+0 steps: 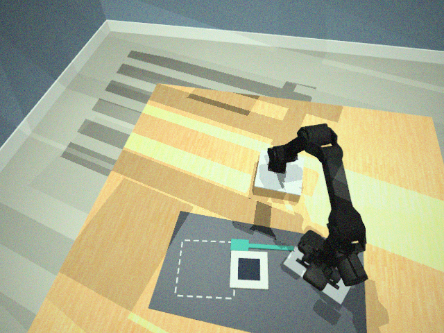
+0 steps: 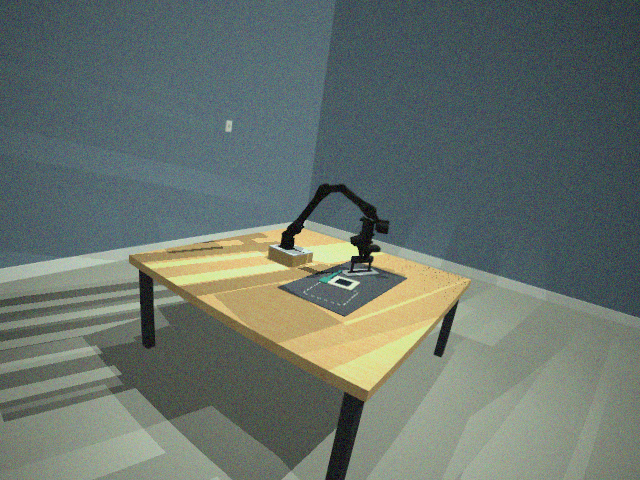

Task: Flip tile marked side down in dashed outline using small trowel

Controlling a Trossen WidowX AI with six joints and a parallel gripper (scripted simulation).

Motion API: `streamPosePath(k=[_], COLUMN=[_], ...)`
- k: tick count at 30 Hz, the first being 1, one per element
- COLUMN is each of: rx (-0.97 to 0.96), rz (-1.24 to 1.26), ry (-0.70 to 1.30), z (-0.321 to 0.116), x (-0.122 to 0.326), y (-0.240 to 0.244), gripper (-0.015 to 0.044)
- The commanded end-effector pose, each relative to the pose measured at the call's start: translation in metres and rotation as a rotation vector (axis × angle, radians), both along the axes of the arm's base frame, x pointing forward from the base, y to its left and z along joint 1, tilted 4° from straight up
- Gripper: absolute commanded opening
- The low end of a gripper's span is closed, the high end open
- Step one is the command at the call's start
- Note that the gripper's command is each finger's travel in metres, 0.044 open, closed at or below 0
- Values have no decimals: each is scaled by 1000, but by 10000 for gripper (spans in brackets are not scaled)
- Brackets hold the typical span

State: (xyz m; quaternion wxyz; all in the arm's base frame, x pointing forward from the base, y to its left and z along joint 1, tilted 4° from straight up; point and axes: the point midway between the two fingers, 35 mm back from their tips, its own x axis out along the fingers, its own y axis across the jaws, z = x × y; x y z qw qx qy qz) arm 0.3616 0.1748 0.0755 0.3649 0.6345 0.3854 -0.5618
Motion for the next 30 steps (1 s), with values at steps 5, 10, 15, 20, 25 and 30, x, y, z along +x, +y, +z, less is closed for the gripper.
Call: streamPosePath(k=[5, 10, 15, 20, 25, 30], rx=[-7, -18, -28, -39, -46, -46], rz=[42, 192, 341, 490, 594, 594], ry=[-1, -13, -24, -36, -44, -44], z=[-2, -2, -2, -2, -2, -2], x=[0, 0, 0, 0, 0, 0], y=[-1, -1, -1, -1, -1, -1], gripper=[130, 130, 130, 130, 130, 156])
